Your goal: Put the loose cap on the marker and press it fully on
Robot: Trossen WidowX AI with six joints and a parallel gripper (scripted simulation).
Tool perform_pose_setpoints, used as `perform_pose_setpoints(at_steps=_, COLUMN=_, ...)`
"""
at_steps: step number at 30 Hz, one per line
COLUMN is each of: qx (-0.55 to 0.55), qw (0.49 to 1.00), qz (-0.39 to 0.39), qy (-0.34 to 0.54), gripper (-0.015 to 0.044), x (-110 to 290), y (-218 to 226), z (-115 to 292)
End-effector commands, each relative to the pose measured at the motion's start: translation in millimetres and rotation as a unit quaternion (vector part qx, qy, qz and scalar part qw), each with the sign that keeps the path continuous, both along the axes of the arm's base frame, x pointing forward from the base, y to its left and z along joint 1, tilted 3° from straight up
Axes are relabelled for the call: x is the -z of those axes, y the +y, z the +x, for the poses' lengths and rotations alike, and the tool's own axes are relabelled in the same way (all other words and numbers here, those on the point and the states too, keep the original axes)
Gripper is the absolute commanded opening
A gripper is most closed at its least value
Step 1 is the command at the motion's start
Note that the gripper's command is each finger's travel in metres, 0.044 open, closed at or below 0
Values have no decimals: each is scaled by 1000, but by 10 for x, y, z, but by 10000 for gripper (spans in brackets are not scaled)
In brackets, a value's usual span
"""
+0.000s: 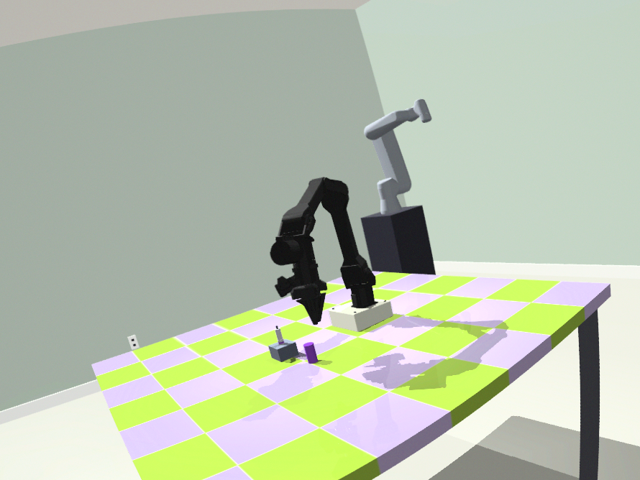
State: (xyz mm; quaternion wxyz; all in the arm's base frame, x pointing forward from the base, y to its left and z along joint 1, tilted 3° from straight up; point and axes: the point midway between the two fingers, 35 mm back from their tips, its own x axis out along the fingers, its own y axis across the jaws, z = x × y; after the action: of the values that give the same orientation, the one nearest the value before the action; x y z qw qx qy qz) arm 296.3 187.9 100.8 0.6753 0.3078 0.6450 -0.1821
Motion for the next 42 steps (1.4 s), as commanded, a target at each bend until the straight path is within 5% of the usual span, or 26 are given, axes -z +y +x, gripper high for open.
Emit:
perform_pose_setpoints(at_steps=1, qx=240, qw=966, qz=-56, qy=73, gripper=243, x=69, y=-733, z=-27)
perform_pose_setpoints(at_steps=14, qx=261, qw=960, qz=-61, qy=78, gripper=243, x=70, y=-768, z=-14)
perform_pose_setpoints(at_steps=19, qx=261, qw=960, qz=-61, qy=78, gripper=243, x=421, y=-767, z=-21)
perform_pose_setpoints(at_steps=42, qx=261, qw=960, qz=-61, qy=78, gripper=243, x=742, y=-746, z=2)
